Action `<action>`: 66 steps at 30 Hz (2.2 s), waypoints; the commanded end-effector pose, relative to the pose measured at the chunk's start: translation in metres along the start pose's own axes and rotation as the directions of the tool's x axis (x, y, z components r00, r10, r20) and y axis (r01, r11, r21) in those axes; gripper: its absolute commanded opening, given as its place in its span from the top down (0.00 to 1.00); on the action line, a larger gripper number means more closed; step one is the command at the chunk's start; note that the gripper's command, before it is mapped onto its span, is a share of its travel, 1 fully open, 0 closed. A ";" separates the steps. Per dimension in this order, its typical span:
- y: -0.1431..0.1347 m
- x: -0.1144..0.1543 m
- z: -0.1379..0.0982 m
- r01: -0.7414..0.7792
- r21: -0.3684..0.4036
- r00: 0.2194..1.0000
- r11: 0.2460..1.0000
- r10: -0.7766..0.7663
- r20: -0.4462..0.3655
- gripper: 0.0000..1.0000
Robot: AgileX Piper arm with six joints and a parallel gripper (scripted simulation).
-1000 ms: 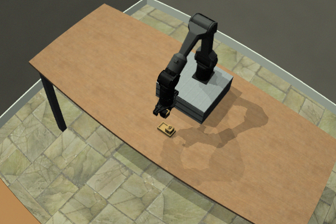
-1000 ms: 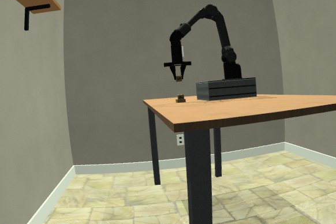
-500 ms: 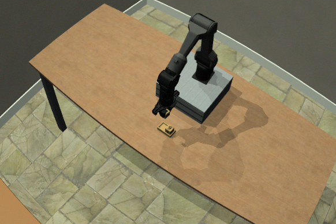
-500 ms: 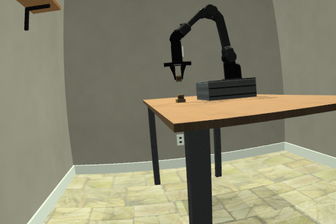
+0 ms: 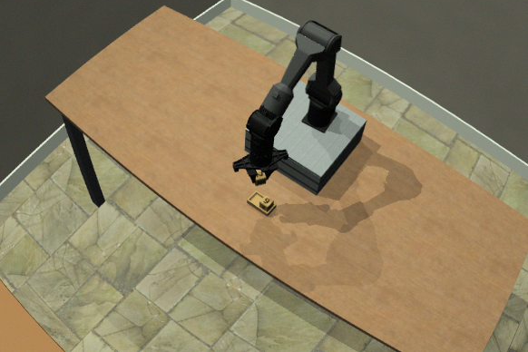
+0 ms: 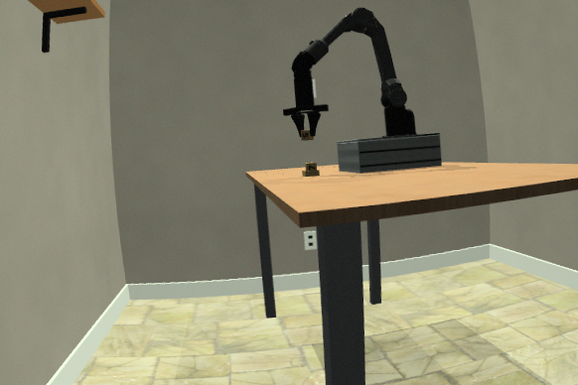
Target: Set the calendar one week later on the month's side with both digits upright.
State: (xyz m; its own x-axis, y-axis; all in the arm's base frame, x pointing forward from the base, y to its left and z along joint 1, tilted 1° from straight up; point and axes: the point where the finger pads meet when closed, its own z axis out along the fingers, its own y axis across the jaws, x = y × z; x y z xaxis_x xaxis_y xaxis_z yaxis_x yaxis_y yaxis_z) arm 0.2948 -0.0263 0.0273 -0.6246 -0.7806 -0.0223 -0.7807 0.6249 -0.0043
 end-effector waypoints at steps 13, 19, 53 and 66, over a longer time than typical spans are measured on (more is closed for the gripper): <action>-0.002 -0.001 0.000 -0.768 0.006 0.640 0.640 0.768 0.001 0.64; -0.002 0.000 -0.001 -0.977 0.005 0.213 0.213 0.977 0.004 0.64; -0.003 0.000 -0.001 -0.543 -0.002 -0.840 -0.840 0.543 0.005 0.64; -0.003 0.000 -0.001 -0.543 -0.002 -0.840 -0.840 0.543 0.005 0.64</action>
State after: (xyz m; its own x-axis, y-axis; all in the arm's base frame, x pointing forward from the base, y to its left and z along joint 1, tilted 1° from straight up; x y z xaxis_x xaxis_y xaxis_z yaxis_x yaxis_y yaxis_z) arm 0.2960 -0.0280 0.0278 0.1020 0.9947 0.0122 0.9946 -0.1022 0.0163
